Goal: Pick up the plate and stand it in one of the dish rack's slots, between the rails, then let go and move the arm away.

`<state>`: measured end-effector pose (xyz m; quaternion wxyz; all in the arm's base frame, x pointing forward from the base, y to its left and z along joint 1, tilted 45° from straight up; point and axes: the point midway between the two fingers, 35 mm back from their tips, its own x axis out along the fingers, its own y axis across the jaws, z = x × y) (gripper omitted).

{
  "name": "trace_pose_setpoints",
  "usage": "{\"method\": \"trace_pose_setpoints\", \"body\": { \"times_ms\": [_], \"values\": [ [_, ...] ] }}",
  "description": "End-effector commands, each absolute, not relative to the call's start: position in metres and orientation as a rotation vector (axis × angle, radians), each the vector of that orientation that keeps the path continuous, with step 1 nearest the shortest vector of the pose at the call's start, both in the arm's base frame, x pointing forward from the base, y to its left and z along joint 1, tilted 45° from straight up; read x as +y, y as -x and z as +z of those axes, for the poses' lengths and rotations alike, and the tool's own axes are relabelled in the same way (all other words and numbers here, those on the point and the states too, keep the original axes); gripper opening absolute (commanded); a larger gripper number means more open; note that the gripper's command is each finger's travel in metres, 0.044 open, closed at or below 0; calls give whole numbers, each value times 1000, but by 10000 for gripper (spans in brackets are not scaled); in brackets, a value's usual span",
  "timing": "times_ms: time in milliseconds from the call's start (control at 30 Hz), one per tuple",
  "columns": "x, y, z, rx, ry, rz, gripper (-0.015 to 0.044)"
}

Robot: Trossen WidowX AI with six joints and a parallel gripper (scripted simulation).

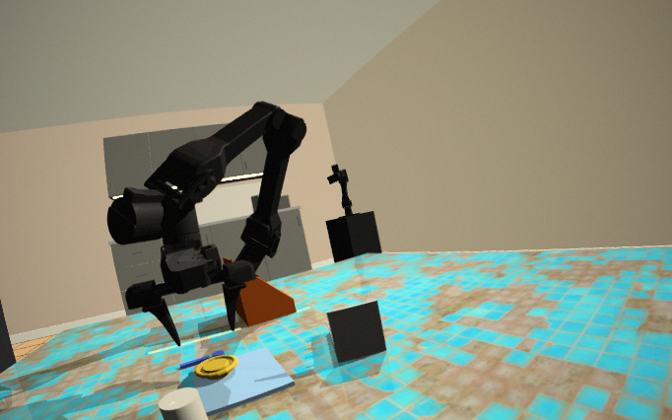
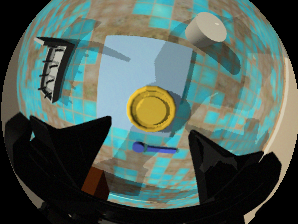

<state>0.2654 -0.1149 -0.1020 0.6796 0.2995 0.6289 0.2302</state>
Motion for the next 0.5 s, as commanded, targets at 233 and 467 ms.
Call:
{"method": "trace_pose_setpoints", "body": {
  "times_ms": [233, 467],
  "values": [
    [-105, -268, -113, 1408, -678, 511, 400],
    [-97, -270, -121, 1408, -678, 511, 400]
  ]
}}
